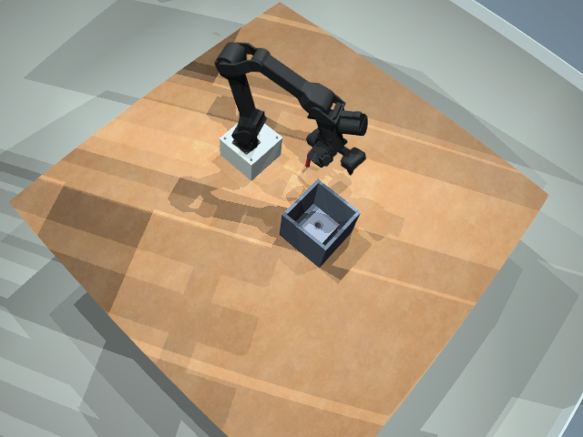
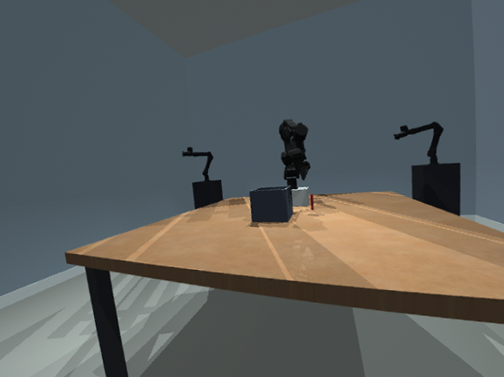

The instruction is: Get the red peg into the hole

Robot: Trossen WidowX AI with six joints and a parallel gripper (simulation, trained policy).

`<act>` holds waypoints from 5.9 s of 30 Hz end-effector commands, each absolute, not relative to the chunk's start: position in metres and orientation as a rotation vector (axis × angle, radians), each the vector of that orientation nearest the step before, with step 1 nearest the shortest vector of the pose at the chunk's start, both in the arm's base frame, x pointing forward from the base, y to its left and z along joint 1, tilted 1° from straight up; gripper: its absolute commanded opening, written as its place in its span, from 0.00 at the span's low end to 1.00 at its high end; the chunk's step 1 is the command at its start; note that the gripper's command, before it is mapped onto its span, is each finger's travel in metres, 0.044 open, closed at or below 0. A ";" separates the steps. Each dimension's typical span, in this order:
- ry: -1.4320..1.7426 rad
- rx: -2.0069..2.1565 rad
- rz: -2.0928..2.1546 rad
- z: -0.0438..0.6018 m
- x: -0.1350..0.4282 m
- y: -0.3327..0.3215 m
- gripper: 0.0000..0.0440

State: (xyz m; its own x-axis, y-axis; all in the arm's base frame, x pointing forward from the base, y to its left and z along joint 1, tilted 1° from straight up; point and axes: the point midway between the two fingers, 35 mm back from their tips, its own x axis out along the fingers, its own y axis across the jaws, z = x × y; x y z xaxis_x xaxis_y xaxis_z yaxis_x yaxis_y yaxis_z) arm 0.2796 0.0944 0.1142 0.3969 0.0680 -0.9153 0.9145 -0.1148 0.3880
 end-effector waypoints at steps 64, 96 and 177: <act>1.354 0.862 -1.108 -0.025 0.145 0.119 0.74; 1.341 0.979 -0.977 -0.020 0.176 0.153 0.00; 1.116 1.044 -0.946 0.116 0.312 0.012 0.00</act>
